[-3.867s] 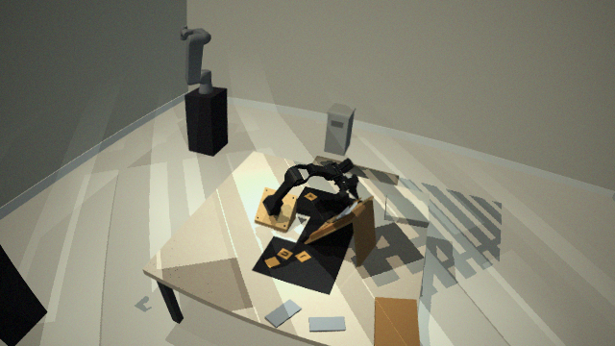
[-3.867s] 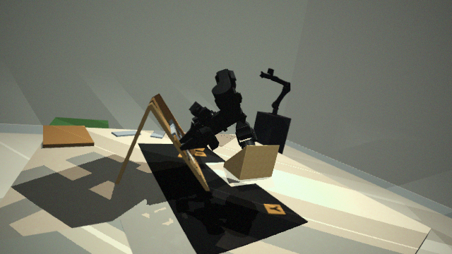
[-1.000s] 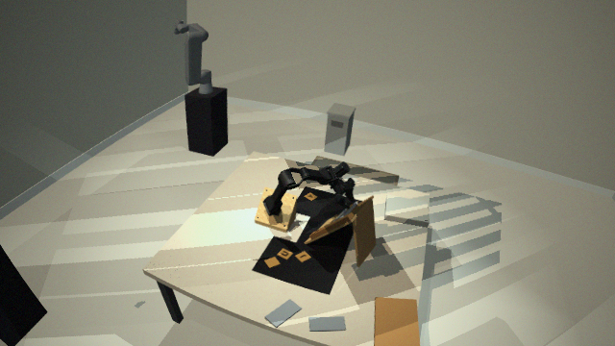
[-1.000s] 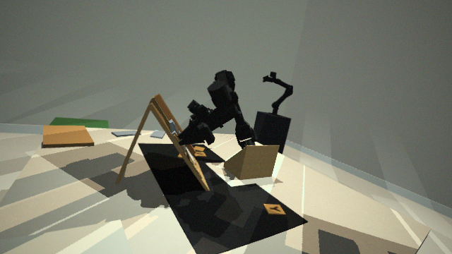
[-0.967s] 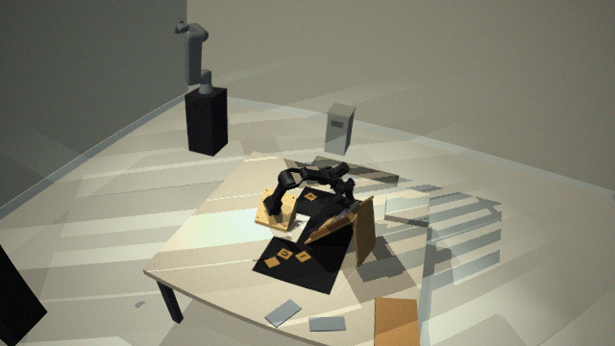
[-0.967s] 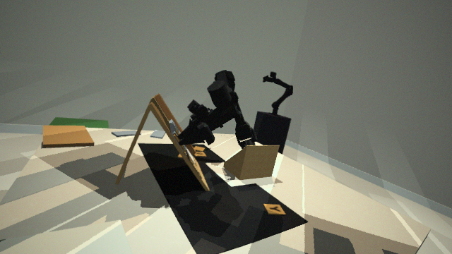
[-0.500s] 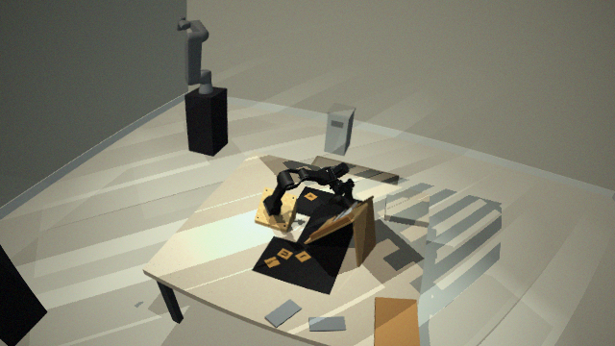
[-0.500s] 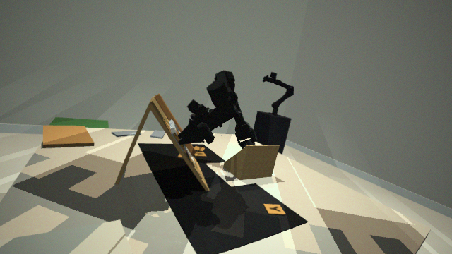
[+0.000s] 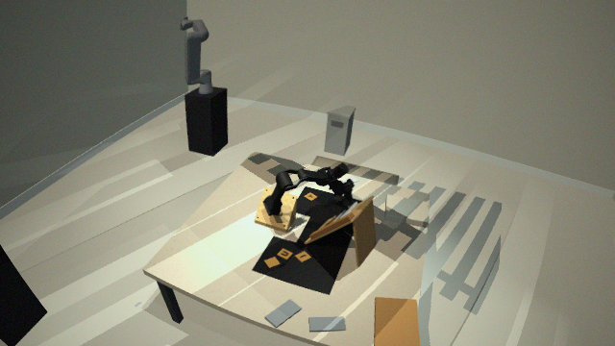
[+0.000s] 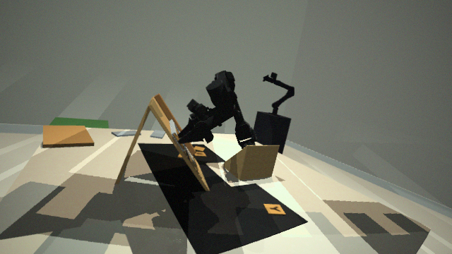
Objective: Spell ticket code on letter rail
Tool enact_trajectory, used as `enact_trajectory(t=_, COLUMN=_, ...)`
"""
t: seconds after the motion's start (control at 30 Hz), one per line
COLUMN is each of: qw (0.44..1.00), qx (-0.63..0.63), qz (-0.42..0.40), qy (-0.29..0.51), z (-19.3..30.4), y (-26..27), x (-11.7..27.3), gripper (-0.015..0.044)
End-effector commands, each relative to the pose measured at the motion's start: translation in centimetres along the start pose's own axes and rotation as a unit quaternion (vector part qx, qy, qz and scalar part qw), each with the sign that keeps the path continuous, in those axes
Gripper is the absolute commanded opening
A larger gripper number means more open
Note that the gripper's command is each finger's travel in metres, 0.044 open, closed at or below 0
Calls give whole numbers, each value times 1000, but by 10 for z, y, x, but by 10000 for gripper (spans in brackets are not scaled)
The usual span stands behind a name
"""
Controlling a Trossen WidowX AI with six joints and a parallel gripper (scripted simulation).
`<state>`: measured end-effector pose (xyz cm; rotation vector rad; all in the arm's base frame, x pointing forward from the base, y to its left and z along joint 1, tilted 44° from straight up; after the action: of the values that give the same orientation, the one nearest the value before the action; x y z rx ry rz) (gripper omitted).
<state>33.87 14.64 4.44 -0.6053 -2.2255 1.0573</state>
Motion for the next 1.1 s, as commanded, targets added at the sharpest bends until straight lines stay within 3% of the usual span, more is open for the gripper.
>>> enact_trajectory(t=0.0, qw=1000, qx=2, qz=-2, qy=1, z=2, y=-2, x=0, gripper=0)
enact_trajectory(t=1.07, qw=1000, qx=3, qz=-2, qy=1, z=8, y=-20, x=0, gripper=0)
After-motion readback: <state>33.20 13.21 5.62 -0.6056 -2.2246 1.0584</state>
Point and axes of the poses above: the point midway between the two fingers, 35 mm back from their tips, its own x axis back along the fingers, its own y axis across the jaws, z = x × y, the point moved 5 cm from there along x, back along the fingers, and after that the axes turned 14 degrees about x, right-handed, at the moved point
